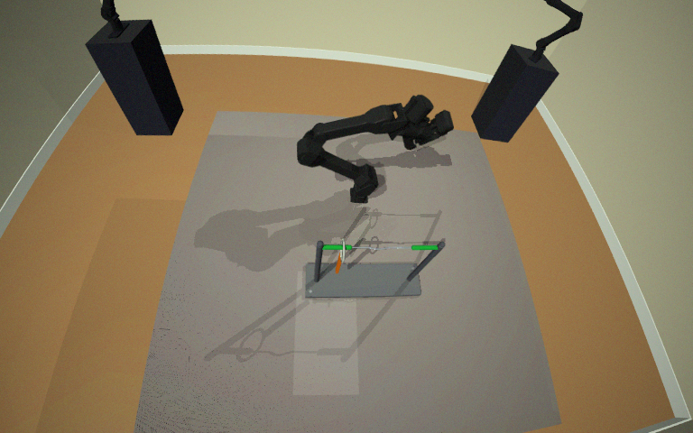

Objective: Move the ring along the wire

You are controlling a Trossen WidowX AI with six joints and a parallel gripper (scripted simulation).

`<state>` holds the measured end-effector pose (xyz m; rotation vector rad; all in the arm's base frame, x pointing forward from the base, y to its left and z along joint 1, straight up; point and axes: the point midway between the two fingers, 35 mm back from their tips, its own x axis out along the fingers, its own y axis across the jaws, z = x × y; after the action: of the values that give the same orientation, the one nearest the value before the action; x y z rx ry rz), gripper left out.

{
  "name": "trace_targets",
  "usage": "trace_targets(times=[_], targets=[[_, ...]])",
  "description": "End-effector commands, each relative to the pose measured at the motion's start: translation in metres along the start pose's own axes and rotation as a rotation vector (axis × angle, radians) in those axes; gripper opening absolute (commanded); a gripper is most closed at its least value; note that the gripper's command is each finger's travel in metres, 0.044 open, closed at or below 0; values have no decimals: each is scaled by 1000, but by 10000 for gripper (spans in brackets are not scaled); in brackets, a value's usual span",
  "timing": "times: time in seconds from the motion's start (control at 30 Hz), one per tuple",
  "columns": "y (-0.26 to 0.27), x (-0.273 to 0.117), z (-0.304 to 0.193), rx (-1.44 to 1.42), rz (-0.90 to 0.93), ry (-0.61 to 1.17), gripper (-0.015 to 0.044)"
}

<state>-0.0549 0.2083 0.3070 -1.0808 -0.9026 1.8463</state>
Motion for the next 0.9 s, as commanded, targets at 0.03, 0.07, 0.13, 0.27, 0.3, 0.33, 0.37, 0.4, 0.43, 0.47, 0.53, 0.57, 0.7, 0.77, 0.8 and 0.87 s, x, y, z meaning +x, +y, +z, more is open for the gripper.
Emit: trace_targets(times=[0.03,0.07,0.13,0.27,0.3,0.33,0.37,0.4,0.43,0.47,0.53,0.57,0.7,0.77,0.8,0.87], targets=[[-5,11,-35,124,-48,103,160],[-6,12,-42,146,-59,122,160],[-8,14,-56,191,-80,159,160],[-10,14,-84,280,-127,233,160],[-10,14,-92,302,-140,251,160],[-10,13,-99,324,-153,269,160],[-10,12,-106,346,-166,286,160],[-10,11,-113,367,-179,303,160],[-10,10,-120,387,-192,319,160],[-10,9,-127,407,-205,334,160],[-9,5,-141,445,-232,363,160],[-9,4,-148,465,-246,378,160],[-5,-5,-175,540,-304,435,160],[-4,-11,-189,577,-335,462,160],[-3,-14,-196,596,-351,476,160],[0,-21,-210,632,-383,502,160]])
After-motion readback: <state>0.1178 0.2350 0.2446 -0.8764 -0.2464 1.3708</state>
